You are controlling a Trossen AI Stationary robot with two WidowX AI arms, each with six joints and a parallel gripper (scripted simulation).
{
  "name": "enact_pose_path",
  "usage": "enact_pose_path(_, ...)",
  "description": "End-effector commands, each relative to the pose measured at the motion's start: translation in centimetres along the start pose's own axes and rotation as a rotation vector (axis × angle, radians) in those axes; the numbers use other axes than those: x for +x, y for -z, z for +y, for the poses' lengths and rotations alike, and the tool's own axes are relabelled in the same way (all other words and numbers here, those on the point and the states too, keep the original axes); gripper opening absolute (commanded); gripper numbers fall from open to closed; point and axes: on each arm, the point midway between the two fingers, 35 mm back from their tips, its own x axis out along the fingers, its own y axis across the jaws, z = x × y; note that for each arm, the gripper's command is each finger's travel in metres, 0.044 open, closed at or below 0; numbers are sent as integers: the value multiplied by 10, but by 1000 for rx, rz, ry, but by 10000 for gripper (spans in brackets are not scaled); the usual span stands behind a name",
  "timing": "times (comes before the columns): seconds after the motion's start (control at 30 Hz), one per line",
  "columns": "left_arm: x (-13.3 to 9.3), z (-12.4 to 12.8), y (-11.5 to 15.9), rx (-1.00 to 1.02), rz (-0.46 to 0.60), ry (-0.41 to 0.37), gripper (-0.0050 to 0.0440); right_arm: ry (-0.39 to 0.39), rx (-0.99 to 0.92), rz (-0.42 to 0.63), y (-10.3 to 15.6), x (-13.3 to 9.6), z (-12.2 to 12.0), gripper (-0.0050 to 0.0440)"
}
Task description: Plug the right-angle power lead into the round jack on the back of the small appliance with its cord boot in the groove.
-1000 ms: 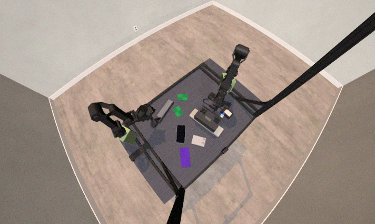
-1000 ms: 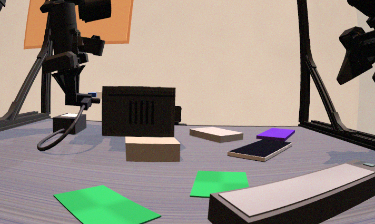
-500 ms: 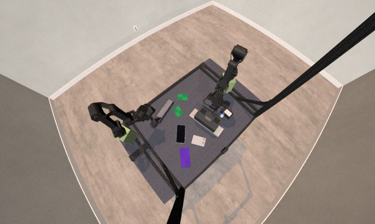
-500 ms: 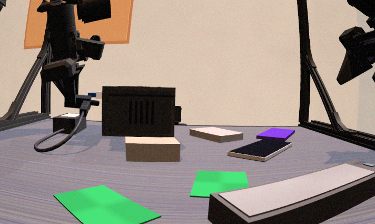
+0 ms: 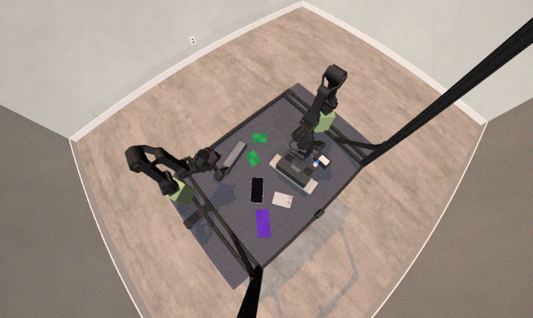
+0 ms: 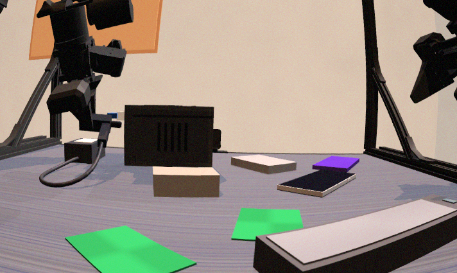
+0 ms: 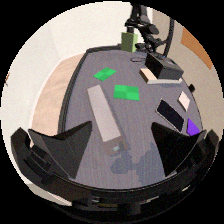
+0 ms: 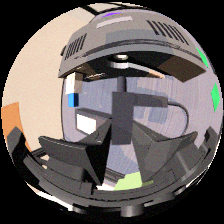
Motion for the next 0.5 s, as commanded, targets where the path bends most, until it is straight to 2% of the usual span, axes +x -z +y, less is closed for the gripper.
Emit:
enact_pose_path(0.0, 0, 0, -1, 2, -3, -2, 400, -44, 11, -3, 1, 0, -1, 0)
enact_pose_path(0.47, 0, 0, -1, 2, -3, -2, 400, -137, 30, -31, -2, -3, -3, 0)
